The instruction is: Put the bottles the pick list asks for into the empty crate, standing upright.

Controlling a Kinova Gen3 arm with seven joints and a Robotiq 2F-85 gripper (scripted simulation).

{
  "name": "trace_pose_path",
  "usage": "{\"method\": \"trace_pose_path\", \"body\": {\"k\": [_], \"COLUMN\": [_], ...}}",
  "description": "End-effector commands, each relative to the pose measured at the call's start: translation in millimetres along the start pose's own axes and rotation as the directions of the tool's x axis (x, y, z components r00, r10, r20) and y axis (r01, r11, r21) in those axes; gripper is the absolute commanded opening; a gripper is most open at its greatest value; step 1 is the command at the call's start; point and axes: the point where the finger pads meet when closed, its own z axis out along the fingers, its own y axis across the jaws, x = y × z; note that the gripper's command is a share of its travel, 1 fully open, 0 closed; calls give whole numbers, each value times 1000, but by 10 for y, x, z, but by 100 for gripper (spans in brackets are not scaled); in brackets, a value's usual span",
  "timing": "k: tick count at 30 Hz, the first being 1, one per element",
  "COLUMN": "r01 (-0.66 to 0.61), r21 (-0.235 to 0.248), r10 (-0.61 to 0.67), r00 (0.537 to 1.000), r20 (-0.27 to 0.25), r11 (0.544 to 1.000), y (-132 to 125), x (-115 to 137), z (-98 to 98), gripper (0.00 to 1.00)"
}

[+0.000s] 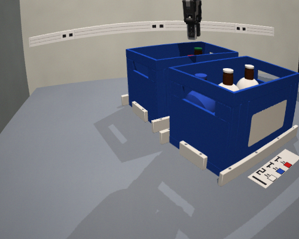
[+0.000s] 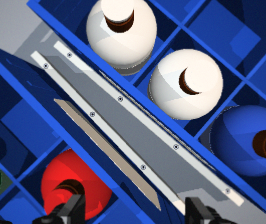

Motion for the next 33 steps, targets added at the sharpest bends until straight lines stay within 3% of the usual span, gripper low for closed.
{"method": "trace_pose_path", "body": {"k": [1,10,20,33], "r01": [0,0,0,0], "r21": [-2,-2,-2,-2], "r10": [0,0,0,0], "r00": [1000,1000,1000,1000], "r20": [0,0,0,0], "r11": [1000,1000,1000,1000], "y": [-161,-596,-610,-610], "x": [-50,-167,-171,-171], "z": [-6,-5,-6,141], "gripper": [67,67,67,67]}}
